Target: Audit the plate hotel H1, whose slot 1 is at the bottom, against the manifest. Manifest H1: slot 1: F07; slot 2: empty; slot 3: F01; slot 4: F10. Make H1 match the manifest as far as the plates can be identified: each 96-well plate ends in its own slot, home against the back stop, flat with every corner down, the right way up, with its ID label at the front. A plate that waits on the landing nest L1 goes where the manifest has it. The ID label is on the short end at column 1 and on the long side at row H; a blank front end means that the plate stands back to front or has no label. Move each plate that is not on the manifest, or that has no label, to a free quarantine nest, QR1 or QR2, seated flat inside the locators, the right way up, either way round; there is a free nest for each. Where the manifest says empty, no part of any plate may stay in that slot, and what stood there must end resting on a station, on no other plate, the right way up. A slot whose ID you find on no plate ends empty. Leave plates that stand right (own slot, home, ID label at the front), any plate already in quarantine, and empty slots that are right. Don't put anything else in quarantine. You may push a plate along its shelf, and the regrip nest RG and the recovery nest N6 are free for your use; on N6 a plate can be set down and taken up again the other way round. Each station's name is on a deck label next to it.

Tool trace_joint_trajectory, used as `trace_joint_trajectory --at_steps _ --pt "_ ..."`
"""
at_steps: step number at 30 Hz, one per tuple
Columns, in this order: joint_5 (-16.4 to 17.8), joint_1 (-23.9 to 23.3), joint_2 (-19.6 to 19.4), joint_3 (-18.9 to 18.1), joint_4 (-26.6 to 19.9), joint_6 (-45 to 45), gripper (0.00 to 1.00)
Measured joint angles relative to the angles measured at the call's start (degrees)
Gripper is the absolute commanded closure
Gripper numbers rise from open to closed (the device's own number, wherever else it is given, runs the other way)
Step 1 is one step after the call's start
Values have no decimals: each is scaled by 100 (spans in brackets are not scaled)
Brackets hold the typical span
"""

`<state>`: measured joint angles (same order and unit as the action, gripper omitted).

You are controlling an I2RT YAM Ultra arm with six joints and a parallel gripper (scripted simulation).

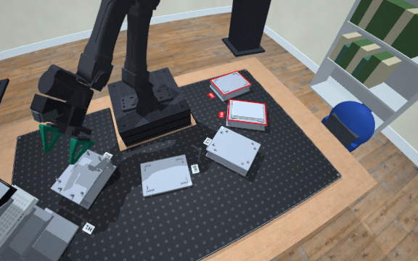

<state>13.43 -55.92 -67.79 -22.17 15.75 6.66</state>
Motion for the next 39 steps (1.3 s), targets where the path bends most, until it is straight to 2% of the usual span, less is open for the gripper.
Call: trace_joint_trajectory --at_steps 39 --pt "-247 282 -1239 -844 431 -138 0"
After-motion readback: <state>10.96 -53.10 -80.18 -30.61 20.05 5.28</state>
